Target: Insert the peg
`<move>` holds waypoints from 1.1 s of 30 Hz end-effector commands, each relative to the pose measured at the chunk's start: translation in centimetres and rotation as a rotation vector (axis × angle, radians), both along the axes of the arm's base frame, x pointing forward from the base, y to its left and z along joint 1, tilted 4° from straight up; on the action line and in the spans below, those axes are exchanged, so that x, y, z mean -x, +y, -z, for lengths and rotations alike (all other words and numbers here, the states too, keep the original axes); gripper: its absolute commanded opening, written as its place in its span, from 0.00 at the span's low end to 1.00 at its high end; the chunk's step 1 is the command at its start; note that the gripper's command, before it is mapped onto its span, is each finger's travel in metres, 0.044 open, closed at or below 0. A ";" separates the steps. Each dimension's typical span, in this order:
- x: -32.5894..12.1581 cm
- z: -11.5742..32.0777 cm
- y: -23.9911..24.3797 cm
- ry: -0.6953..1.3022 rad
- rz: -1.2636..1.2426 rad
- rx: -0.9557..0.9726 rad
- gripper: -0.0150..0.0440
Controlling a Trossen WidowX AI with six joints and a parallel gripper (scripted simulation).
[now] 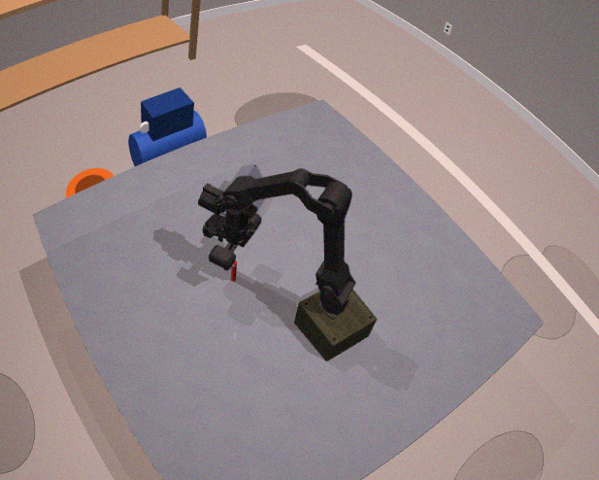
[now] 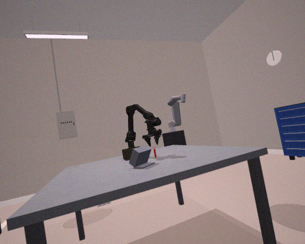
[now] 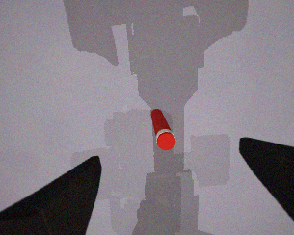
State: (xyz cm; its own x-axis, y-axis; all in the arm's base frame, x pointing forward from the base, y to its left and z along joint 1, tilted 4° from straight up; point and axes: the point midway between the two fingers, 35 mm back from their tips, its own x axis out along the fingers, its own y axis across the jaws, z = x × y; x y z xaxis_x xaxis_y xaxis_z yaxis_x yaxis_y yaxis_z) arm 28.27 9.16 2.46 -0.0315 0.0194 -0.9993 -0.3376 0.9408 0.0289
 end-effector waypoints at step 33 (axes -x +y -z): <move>0.3 5.6 0.0 0.008 0.014 -0.001 1.00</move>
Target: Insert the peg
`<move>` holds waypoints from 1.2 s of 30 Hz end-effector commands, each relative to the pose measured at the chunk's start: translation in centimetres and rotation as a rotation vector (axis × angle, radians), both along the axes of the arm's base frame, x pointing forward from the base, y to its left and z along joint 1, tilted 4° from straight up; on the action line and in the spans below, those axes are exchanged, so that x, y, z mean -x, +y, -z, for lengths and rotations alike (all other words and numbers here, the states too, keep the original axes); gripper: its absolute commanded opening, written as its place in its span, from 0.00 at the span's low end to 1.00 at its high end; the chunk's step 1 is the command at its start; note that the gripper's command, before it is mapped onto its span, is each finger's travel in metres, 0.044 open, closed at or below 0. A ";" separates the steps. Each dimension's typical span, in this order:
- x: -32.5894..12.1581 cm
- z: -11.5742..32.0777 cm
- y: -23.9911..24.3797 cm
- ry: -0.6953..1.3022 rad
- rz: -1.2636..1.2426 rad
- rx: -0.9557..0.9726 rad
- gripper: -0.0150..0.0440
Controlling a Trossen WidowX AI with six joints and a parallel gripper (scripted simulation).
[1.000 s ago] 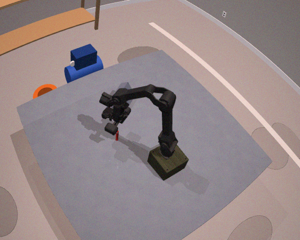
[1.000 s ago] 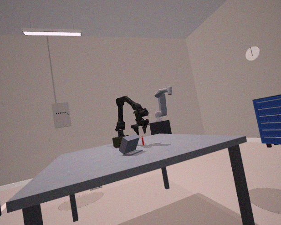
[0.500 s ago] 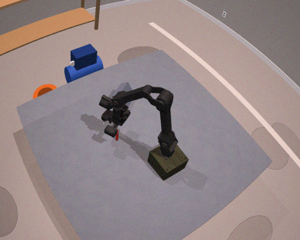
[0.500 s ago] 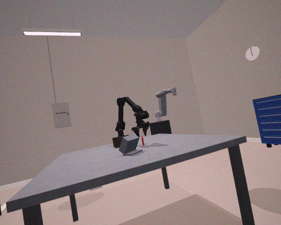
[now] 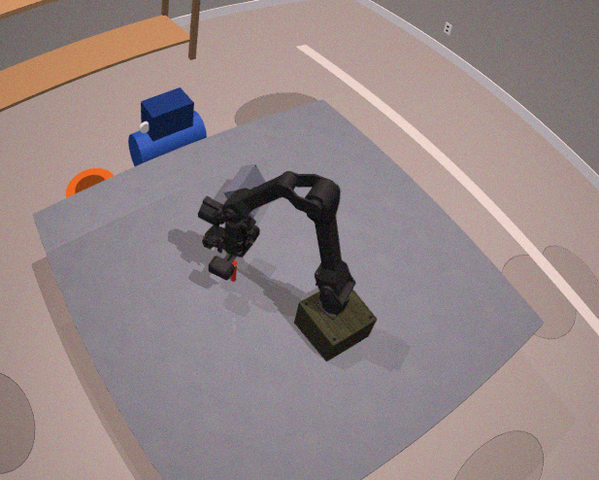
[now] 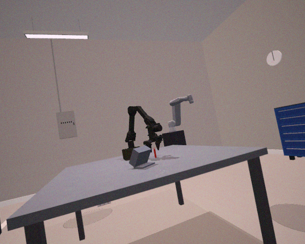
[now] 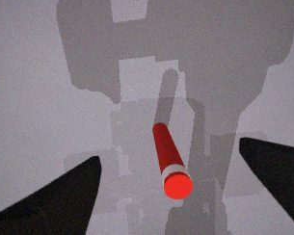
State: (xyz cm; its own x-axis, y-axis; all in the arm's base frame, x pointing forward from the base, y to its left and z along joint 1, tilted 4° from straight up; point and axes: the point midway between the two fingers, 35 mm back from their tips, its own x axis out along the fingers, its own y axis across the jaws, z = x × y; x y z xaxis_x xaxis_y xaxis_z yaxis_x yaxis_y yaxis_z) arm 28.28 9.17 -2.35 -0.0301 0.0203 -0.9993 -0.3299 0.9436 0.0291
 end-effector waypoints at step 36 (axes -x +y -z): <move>0.1 0.3 0.0 0.004 0.001 0.001 0.25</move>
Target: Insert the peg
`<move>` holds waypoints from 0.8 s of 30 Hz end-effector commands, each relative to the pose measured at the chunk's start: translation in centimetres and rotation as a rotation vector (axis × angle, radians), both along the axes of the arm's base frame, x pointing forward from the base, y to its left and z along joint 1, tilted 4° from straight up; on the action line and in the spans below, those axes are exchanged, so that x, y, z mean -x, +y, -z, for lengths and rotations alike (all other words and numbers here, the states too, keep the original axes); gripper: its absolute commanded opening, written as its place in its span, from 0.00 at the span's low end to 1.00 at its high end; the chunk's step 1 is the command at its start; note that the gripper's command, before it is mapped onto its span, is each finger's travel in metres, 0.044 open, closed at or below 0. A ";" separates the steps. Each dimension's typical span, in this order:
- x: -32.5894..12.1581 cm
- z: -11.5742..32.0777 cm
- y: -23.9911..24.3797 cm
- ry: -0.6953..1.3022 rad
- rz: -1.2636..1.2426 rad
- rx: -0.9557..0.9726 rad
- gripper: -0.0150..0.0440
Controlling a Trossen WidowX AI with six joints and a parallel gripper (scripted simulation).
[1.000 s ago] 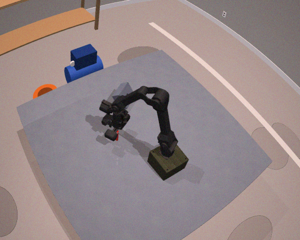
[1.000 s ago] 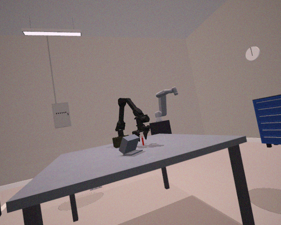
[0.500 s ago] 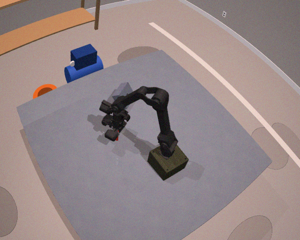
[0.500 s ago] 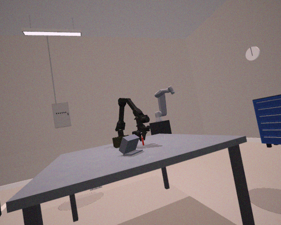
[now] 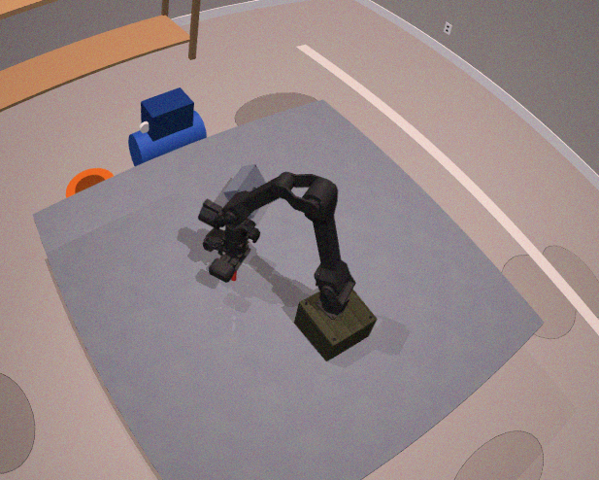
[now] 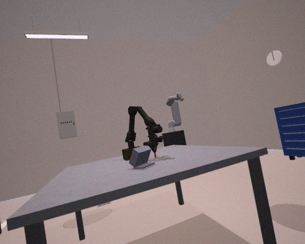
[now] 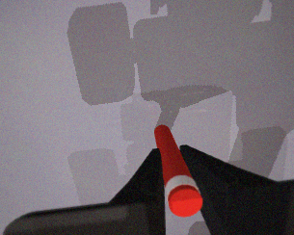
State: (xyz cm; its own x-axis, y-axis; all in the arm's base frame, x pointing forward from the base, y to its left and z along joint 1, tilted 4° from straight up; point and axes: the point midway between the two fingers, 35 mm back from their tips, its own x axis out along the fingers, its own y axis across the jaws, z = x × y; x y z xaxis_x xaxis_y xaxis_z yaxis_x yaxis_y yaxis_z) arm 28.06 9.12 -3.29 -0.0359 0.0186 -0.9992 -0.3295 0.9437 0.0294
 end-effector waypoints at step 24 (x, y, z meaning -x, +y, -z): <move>-1.2 -7.6 -0.4 -0.001 0.038 -0.020 0.25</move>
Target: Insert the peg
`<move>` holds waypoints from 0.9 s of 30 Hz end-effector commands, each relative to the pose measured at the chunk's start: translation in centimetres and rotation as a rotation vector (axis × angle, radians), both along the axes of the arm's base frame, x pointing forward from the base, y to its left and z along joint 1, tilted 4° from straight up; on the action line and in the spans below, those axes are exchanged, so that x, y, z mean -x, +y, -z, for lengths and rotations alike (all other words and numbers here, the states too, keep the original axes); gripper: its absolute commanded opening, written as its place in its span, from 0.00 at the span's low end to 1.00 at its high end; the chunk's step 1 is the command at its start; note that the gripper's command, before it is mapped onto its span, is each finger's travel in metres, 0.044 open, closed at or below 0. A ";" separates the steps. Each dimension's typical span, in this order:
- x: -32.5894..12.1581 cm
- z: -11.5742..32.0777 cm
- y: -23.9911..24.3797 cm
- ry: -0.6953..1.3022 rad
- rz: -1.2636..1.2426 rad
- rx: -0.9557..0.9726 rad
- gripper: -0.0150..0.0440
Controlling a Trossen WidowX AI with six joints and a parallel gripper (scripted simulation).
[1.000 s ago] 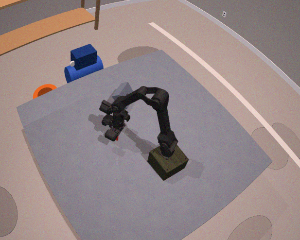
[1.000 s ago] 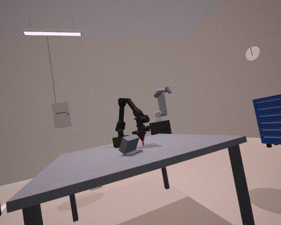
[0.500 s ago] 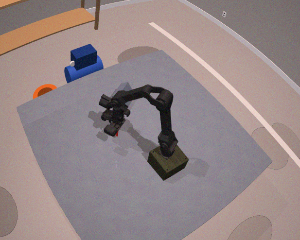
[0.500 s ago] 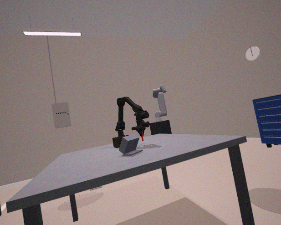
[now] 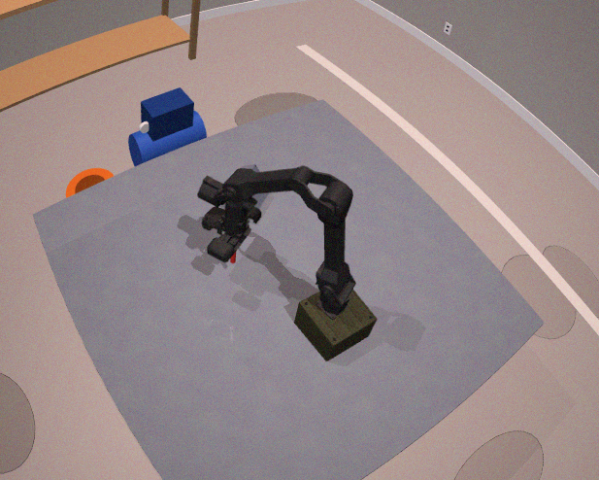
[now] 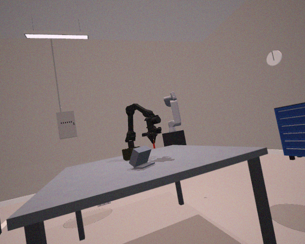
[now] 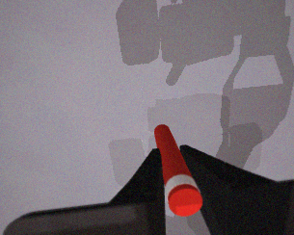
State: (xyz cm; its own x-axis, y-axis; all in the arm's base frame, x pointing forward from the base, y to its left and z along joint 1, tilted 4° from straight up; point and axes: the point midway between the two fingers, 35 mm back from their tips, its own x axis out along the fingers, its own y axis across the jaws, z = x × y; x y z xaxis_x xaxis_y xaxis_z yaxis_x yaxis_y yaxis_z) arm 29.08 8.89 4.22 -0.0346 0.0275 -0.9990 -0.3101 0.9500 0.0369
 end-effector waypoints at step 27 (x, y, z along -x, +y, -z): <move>-1.8 0.4 -2.6 -0.024 0.217 -0.119 0.25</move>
